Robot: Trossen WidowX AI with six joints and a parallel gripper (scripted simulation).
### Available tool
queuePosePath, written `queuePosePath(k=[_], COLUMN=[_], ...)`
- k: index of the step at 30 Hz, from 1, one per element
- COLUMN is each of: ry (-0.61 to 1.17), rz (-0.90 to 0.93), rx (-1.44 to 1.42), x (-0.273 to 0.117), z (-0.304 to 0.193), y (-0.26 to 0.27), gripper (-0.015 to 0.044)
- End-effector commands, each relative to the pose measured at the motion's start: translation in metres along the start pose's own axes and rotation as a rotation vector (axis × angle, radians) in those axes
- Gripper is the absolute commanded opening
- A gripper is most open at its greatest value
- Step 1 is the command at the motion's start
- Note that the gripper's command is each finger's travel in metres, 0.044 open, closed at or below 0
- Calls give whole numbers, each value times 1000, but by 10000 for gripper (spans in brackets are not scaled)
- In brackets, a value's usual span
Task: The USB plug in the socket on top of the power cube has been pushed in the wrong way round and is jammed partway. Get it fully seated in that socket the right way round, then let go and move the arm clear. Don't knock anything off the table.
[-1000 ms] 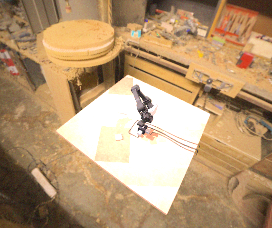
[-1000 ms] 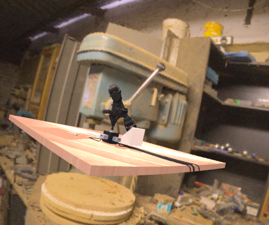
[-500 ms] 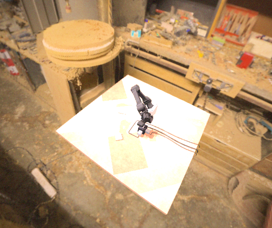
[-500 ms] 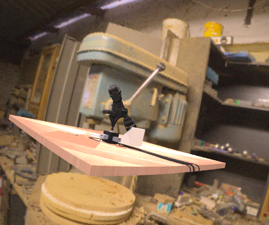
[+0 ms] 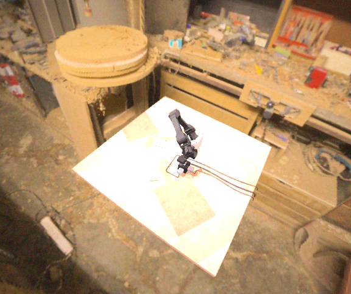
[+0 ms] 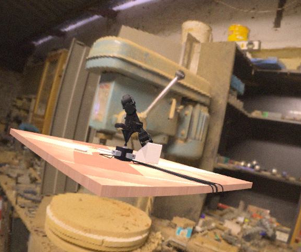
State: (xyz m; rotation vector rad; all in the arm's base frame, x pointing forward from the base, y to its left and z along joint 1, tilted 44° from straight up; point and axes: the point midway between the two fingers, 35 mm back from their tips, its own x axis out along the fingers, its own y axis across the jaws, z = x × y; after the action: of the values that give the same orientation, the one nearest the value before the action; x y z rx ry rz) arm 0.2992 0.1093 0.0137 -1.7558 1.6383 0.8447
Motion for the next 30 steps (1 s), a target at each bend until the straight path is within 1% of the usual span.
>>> queuePosePath(k=[1, 30], ry=[2, 2], rz=[1, 1], rx=[-4, -4], x=[2, 5], z=[0, -1], y=[1, 1], gripper=[0, 0])
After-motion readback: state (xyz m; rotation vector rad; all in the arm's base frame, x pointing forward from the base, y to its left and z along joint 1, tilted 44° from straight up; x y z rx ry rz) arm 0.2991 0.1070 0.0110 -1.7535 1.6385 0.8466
